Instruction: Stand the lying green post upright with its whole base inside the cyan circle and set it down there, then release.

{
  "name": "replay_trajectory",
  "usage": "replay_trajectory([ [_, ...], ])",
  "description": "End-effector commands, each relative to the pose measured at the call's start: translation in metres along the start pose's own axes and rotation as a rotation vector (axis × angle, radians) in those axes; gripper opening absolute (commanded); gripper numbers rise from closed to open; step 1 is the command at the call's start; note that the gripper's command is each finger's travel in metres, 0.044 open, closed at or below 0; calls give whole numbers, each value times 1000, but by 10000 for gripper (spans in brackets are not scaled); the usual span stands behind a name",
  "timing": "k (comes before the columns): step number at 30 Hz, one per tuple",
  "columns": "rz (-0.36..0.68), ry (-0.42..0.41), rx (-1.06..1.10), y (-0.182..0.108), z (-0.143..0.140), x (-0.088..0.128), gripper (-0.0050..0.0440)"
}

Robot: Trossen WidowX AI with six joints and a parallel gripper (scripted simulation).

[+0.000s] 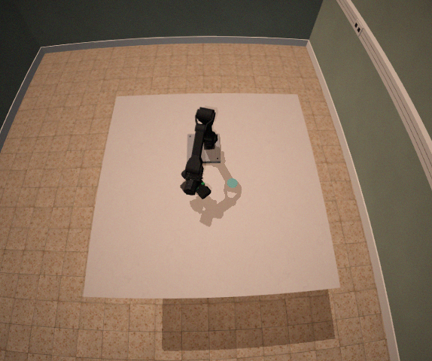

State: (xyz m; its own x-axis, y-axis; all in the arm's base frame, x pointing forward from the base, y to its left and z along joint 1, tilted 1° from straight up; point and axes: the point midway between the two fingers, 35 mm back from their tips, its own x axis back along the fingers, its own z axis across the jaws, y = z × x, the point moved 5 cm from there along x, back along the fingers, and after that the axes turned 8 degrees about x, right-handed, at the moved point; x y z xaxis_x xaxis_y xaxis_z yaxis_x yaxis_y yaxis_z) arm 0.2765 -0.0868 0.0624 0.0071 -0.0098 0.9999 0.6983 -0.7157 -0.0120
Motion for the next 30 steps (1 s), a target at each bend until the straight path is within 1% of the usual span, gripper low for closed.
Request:
replay_trajectory([
  [1,-20,8,-1,3,1,5,209],
  [2,-20,8,-1,3,1,5,185],
  [4,-20,8,-1,3,1,5,185],
  [6,-20,8,-1,3,1,5,137],
  [7,-20,8,-1,3,1,5,137],
  [19,-20,8,-1,3,1,5,57],
  [21,-20,8,-1,3,1,5,57],
  [23,-20,8,-1,3,1,5,43],
  [24,-20,8,-1,3,1,5,22],
  [26,-21,6,-2,3,1,5,22],
  [30,-37,15,-2,6,3,17,22],
])
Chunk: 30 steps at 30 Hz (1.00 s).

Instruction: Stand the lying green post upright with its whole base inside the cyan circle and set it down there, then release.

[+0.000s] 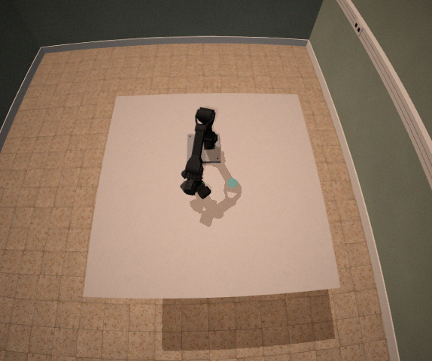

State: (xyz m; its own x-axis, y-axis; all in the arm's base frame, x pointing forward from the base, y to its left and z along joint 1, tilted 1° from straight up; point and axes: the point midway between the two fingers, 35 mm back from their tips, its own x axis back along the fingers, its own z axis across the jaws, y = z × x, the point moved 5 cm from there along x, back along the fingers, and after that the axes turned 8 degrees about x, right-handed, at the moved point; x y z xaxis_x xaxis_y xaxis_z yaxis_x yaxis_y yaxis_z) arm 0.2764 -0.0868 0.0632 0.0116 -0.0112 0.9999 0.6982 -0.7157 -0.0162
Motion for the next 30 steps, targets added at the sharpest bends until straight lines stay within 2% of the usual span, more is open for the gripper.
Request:
replay_trajectory([
  [1,-42,17,-2,7,3,20,22],
  [30,-42,17,-1,7,3,102,22],
])
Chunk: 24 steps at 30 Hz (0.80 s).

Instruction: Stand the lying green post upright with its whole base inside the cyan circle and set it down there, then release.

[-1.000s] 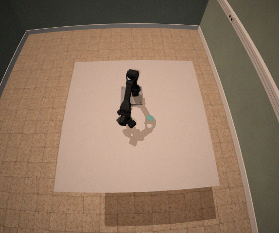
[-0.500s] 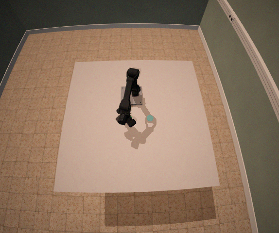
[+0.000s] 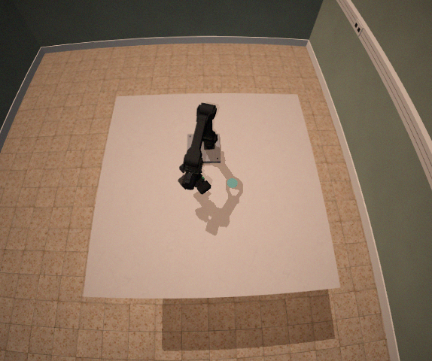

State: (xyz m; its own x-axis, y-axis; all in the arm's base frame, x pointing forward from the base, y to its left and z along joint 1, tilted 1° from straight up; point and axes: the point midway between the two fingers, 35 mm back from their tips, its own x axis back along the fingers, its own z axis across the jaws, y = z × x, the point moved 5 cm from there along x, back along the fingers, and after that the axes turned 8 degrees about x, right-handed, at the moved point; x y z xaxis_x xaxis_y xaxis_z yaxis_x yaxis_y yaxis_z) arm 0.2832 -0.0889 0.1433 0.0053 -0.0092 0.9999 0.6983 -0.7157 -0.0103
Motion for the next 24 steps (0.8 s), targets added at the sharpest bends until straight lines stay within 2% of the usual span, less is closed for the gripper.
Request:
replay_trajectory([
  [1,-36,14,-1,1,0,25,22],
  [10,-38,15,-1,-3,-3,51,22],
  [17,-28,10,36,-5,1,49,22],
  [24,-30,11,246,-19,18,52,22],
])
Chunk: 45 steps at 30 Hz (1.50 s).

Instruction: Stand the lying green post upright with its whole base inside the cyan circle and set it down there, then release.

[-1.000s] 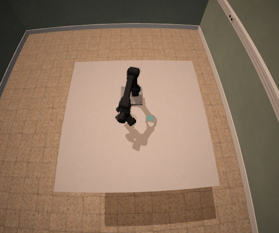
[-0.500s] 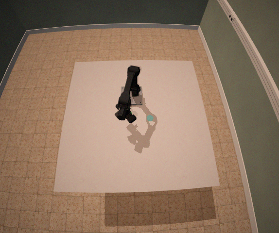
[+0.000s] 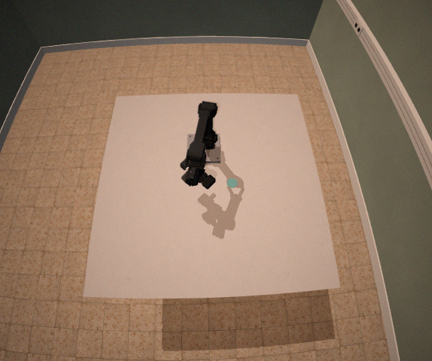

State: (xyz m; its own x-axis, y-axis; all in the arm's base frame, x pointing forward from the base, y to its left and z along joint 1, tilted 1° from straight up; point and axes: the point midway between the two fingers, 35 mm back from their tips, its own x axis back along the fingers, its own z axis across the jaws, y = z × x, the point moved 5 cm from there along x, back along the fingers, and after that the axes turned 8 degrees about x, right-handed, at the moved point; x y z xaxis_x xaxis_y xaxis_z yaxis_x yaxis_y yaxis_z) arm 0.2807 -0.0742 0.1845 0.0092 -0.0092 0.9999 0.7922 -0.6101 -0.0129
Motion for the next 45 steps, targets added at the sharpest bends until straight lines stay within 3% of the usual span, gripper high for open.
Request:
replay_trajectory([
  [1,-34,11,136,-6,13,12,22],
  [45,-33,6,1371,-90,105,22,22],
])
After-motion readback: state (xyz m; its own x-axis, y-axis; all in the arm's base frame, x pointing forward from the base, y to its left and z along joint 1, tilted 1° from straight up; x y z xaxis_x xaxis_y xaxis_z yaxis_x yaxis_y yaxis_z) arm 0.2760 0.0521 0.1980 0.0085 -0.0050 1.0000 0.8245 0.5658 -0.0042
